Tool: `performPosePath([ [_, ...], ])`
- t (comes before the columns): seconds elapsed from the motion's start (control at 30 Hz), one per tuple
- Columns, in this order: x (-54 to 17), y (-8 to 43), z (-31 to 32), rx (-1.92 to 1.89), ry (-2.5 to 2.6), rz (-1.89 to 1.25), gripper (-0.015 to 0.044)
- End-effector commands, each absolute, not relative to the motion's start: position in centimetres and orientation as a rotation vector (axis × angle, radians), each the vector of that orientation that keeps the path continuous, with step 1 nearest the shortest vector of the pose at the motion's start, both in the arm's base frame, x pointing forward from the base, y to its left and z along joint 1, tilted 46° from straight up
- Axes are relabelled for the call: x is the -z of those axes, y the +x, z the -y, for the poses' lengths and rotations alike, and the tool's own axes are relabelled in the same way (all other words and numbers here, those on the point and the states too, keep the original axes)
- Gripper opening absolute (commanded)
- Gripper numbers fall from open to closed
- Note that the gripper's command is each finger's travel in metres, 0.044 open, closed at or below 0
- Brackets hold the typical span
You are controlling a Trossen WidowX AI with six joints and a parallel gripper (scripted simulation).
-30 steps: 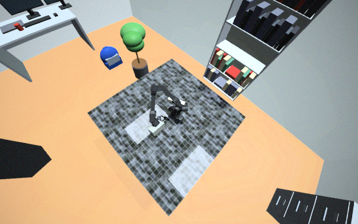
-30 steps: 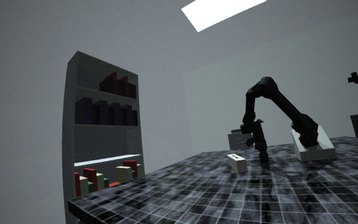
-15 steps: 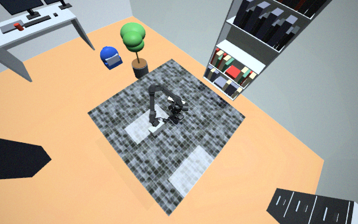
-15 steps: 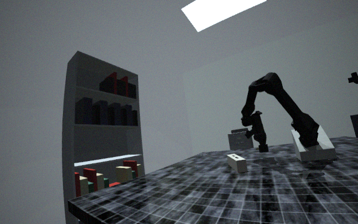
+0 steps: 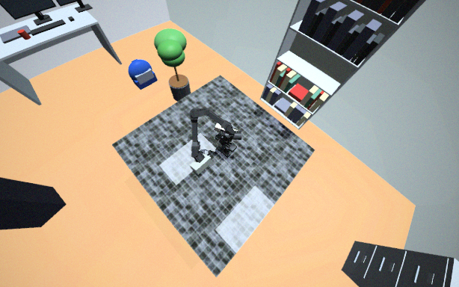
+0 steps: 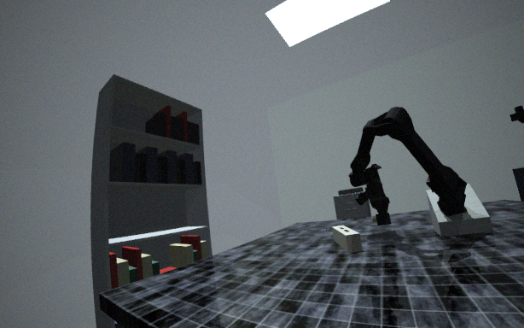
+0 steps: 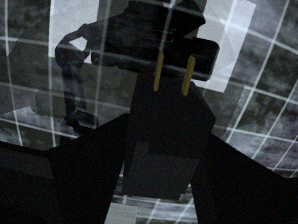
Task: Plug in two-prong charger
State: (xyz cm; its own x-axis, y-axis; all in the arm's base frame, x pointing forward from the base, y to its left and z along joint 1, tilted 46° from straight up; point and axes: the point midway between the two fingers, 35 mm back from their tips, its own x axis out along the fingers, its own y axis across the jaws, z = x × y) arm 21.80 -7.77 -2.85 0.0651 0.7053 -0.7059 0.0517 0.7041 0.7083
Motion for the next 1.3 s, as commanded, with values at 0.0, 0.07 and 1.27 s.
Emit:
performPosePath([
  [0.0,2.7,22.5,7.4,-0.577,0.626,-1.414,0.0000],
  [0.07,2.7,22.9,7.2,-0.591,0.606,-1.406,0.0000],
  [1.27,2.0,27.8,3.8,-0.744,0.391,-1.303,0.0000],
])
